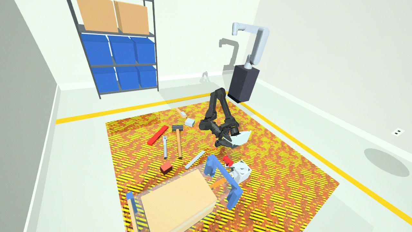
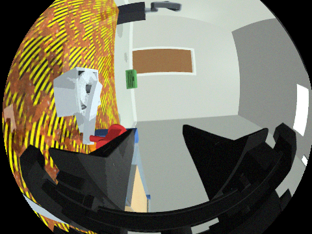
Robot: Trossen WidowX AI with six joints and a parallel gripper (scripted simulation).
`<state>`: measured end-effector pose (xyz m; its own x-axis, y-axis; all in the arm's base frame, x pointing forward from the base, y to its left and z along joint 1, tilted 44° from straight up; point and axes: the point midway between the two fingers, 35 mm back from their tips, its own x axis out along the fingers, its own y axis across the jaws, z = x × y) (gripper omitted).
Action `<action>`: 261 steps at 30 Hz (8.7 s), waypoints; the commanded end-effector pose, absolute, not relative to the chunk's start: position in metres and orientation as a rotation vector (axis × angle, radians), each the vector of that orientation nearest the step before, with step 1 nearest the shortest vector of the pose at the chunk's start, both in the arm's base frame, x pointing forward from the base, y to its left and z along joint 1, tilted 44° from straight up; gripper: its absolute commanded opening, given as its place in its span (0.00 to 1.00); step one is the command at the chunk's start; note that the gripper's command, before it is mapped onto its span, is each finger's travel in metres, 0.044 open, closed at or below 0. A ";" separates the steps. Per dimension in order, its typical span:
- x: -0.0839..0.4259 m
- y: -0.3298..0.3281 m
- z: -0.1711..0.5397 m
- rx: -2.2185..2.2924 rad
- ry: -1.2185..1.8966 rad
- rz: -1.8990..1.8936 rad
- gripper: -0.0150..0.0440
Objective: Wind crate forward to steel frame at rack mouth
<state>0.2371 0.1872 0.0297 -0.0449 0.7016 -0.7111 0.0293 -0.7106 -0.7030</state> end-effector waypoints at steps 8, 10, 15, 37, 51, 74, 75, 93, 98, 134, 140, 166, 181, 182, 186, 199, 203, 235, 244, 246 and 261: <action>0.240 0.199 0.007 -1.410 0.009 1.939 1.00; 0.241 0.202 0.001 -1.316 0.248 1.921 1.00; 0.240 0.209 -0.015 -1.106 0.809 1.760 1.00; 0.233 0.224 -0.047 -0.798 1.718 0.835 1.00; 0.229 0.232 -0.059 -0.655 1.813 0.119 1.00; 0.225 0.248 -0.068 -0.266 1.355 -0.815 1.00; 0.224 0.248 -0.068 -0.240 1.327 -0.844 1.00; 0.224 0.250 -0.069 -0.173 1.257 -0.913 1.00; 0.224 0.250 -0.069 -0.173 1.257 -0.913 1.00; 0.215 0.200 -0.101 0.087 1.086 -1.108 1.00; 0.215 0.195 -0.106 0.087 1.086 -1.108 1.00; 0.215 0.194 -0.108 0.094 1.086 -1.109 0.31; 0.213 0.196 -0.108 0.084 1.054 -1.115 0.25; 0.213 0.197 -0.108 0.080 1.043 -1.116 0.25; 0.210 0.199 -0.107 0.068 1.001 -1.120 0.25; 0.210 0.199 -0.109 0.069 0.994 -1.125 0.25; 0.207 0.197 -0.109 0.115 0.960 -1.160 0.25; 0.194 0.191 -0.105 0.361 0.772 -1.333 0.25; 0.190 0.190 -0.105 0.425 0.720 -1.375 0.25; 0.190 0.190 -0.105 0.425 0.720 -1.375 0.25; 0.183 0.189 -0.106 0.544 0.618 -1.449 0.25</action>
<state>0.1857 0.1886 -0.1047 0.0271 -0.7342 -0.6784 0.9951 0.0841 -0.0513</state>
